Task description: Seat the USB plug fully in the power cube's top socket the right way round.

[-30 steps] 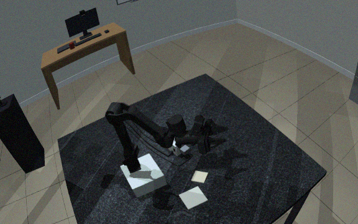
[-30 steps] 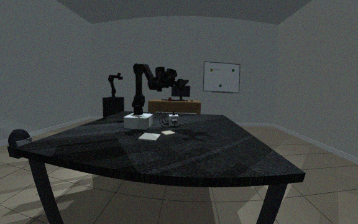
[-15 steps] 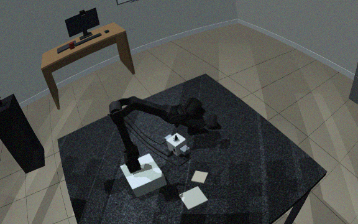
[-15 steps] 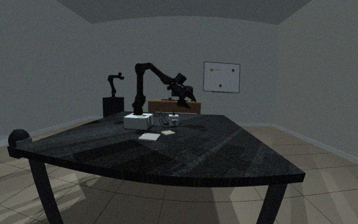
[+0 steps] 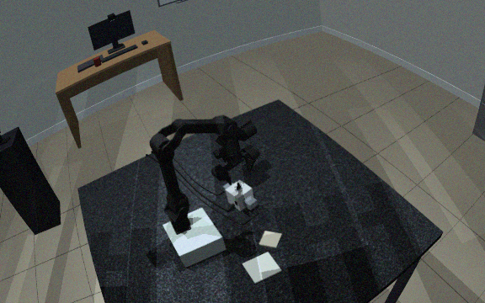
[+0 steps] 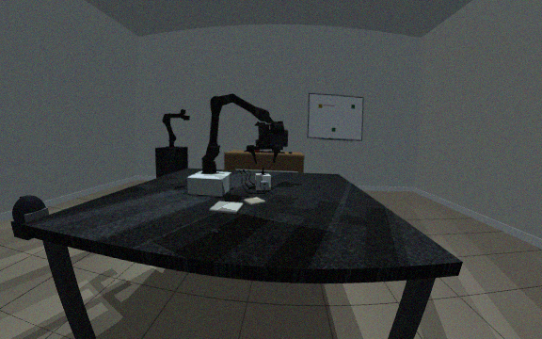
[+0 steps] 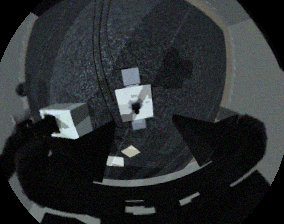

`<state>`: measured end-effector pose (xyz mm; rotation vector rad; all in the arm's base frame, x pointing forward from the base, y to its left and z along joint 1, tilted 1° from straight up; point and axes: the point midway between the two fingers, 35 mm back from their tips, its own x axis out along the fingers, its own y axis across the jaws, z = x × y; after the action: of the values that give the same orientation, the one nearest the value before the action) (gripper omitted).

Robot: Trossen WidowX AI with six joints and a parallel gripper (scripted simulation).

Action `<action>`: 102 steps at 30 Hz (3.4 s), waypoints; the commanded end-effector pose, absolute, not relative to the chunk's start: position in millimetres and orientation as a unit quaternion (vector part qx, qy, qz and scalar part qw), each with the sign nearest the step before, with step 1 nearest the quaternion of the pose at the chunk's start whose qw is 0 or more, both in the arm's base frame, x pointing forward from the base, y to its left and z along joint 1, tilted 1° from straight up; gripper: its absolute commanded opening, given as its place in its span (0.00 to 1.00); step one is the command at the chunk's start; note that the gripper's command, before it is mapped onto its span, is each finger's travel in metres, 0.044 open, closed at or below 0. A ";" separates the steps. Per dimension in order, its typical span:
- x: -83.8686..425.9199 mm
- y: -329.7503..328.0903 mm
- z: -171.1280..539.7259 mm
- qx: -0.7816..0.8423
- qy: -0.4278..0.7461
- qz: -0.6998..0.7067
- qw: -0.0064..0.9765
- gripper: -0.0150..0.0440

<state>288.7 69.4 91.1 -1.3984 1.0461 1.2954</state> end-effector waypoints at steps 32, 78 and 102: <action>281.3 72.1 69.1 -0.572 0.425 0.554 0.431 1.00; 282.0 72.2 63.6 -0.572 0.425 0.551 0.434 0.25; 281.6 72.3 76.4 -0.572 0.426 0.551 0.434 0.25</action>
<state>280.6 71.9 72.9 -1.4225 1.0655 1.3781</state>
